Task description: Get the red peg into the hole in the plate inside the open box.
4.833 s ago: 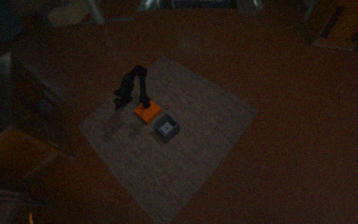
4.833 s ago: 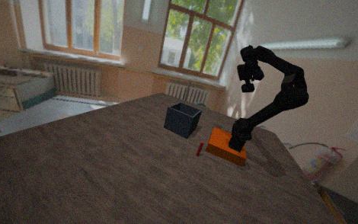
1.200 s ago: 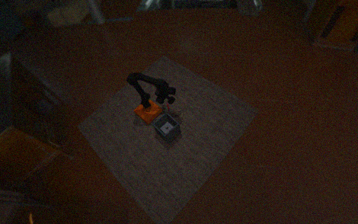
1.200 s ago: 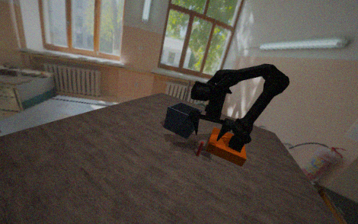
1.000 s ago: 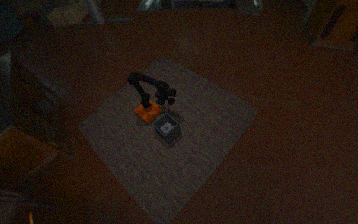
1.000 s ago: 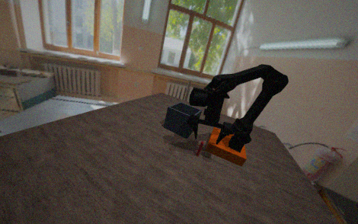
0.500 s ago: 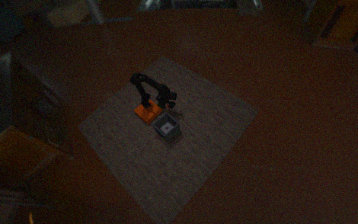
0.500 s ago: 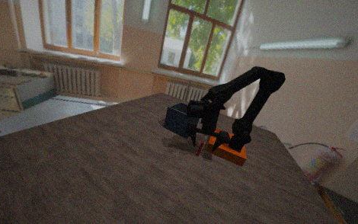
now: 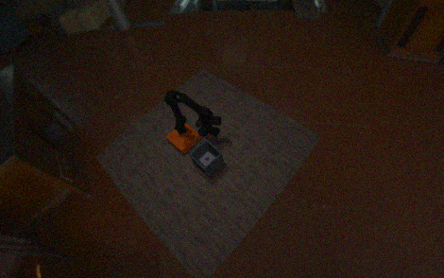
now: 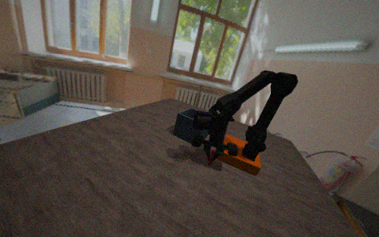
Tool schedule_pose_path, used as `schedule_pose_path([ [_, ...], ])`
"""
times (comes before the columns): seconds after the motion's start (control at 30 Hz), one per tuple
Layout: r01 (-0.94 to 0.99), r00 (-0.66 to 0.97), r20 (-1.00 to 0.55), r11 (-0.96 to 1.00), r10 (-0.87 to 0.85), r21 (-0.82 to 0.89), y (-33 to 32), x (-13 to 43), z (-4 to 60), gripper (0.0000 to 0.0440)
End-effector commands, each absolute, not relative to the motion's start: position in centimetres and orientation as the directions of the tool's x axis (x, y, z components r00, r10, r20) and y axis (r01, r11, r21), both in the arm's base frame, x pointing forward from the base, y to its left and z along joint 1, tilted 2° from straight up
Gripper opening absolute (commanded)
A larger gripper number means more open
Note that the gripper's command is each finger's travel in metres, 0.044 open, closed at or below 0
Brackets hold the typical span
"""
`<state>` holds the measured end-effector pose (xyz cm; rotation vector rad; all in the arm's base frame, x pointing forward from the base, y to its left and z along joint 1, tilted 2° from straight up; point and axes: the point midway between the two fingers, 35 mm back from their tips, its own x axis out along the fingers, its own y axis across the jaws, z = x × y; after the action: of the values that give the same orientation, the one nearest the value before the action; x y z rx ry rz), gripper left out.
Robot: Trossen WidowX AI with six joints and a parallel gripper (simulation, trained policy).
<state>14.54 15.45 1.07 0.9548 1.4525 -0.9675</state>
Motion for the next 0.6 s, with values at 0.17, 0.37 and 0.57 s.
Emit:
schedule_pose_path([
  [0.17, 0.938, -0.043, -0.993, 0.347, 0.114, 0.0, 17.2, 15.9, 2.4, 0.0],
  [0.37, 0.941, -0.002, -0.984, 0.334, 0.176, 0.058, 18.3, 16.9, 4.3, 0.0],
  [0.57, 0.937, 0.054, -0.971, 0.324, 0.231, 0.13, 19.2, 18.1, 6.8, 0.0],
])
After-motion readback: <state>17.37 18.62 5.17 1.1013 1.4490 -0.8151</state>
